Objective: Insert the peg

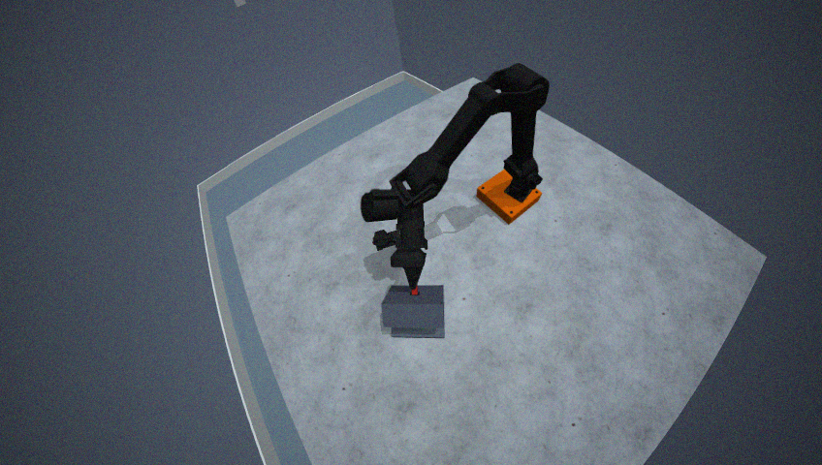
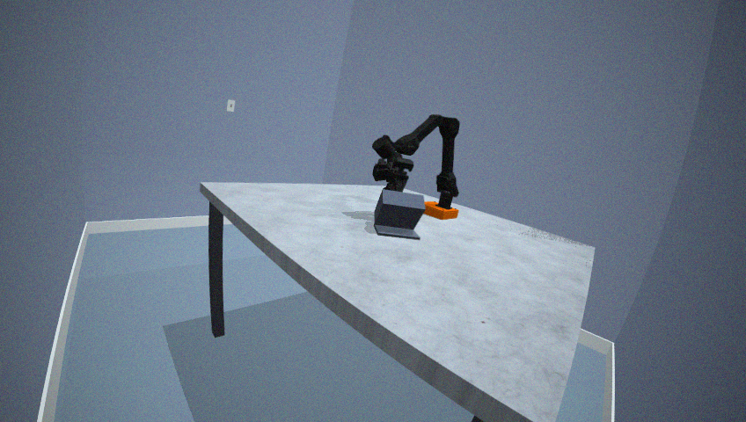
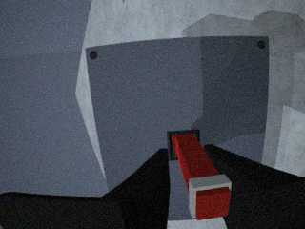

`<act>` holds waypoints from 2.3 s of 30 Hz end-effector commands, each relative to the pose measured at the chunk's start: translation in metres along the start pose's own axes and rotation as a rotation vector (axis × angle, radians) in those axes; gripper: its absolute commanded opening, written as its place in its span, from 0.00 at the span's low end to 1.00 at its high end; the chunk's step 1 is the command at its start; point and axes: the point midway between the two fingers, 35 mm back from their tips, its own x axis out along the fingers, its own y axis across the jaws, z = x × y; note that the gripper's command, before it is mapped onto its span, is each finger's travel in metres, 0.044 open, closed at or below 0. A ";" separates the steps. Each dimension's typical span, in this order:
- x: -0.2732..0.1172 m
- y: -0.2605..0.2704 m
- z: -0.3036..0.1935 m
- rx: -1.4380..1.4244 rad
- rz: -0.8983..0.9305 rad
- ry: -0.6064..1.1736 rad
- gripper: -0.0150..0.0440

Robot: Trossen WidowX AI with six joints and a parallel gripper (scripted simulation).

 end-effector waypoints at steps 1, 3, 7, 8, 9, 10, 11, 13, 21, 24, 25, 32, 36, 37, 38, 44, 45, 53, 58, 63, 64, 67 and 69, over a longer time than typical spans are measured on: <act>0.000 0.000 0.000 0.000 -0.001 0.000 0.57; 0.000 0.000 0.000 0.000 -0.001 0.000 0.65; 0.000 0.000 0.000 0.000 -0.001 0.000 0.83; -0.001 0.000 0.000 0.000 -0.001 0.000 0.88; -0.002 0.000 0.000 0.000 -0.002 0.000 0.92; -0.003 0.000 0.001 0.000 -0.002 0.000 0.97; -0.005 0.000 0.001 0.000 -0.003 0.000 1.00; -0.009 0.000 0.001 0.001 -0.005 0.000 1.00; -0.024 -0.002 0.003 0.003 -0.011 0.001 1.00; -0.030 -0.002 0.004 0.004 -0.014 0.001 1.00; -0.032 -0.003 0.004 0.005 -0.014 0.001 1.00; -0.046 -0.004 0.005 0.007 -0.018 0.002 1.00; -0.054 -0.005 0.005 0.009 -0.020 0.002 1.00; -0.056 -0.005 0.005 0.009 -0.020 0.002 1.00; -0.058 -0.005 0.005 0.010 -0.020 0.002 1.00; -0.069 -0.007 0.005 0.012 -0.022 0.002 1.00; -0.071 -0.007 0.005 0.013 -0.022 0.002 1.00; -0.085 -0.010 0.005 0.016 -0.022 0.003 1.00; -0.092 -0.012 0.004 0.018 -0.021 0.002 1.00; -0.099 -0.013 0.004 0.019 -0.022 0.002 1.00; -0.101 -0.014 0.004 0.019 -0.022 0.002 1.00; -0.105 -0.014 0.003 0.019 -0.022 0.002 1.00; -0.106 -0.014 0.003 0.019 -0.022 0.002 1.00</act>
